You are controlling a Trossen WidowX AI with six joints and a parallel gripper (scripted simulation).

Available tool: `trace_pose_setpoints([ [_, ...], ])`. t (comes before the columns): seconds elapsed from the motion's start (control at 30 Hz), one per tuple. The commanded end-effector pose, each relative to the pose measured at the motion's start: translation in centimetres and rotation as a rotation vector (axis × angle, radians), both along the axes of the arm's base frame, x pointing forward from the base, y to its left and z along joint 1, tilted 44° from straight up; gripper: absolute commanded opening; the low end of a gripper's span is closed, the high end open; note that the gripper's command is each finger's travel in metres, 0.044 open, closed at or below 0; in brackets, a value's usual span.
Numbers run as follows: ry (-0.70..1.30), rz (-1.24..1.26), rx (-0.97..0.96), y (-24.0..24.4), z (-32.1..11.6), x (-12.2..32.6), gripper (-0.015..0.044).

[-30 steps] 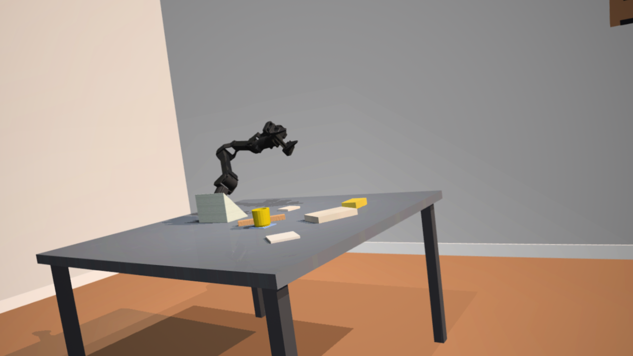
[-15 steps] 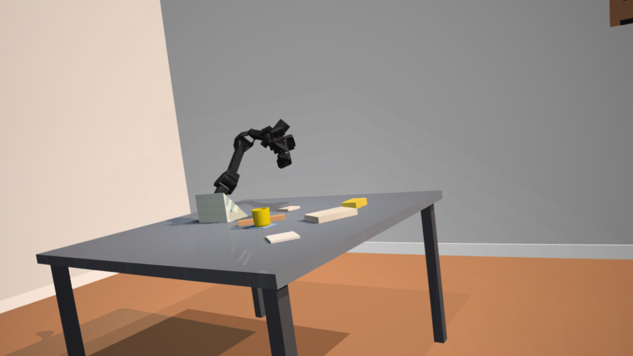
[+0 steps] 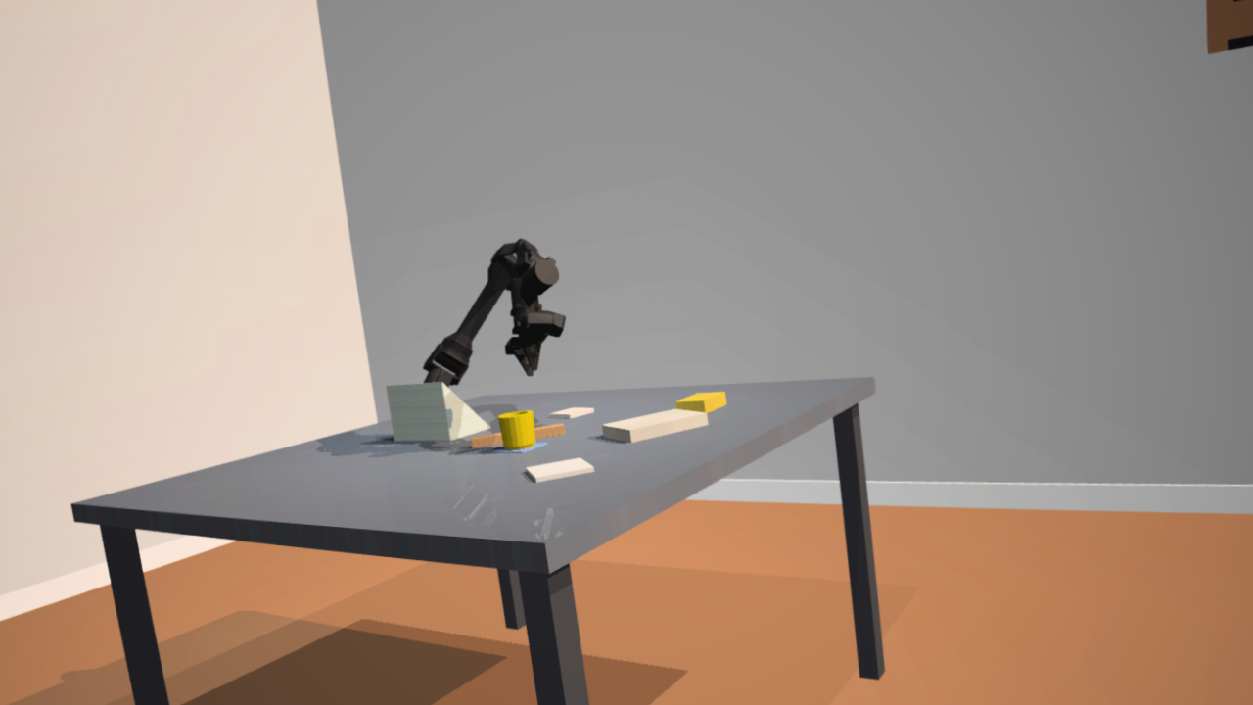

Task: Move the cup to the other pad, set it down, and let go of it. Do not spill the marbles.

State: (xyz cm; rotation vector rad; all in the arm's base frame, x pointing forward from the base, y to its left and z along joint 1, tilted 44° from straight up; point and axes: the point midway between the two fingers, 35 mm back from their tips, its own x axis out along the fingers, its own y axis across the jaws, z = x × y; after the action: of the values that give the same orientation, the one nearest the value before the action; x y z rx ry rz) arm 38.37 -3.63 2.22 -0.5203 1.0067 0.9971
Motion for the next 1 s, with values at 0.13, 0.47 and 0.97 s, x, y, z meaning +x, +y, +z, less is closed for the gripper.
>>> trace_pose_setpoints([
  [0.13, 0.173, 0.221, 0.288, -0.5, -6.5, -3.3, 0.0166],
  [0.47, 0.173, 0.221, 0.287, -0.5, -6.8, -3.5, 0.0166],
  [0.97, 0.173, 0.221, 0.287, 1.1, -8.5, -3.6, 0.0166],
])
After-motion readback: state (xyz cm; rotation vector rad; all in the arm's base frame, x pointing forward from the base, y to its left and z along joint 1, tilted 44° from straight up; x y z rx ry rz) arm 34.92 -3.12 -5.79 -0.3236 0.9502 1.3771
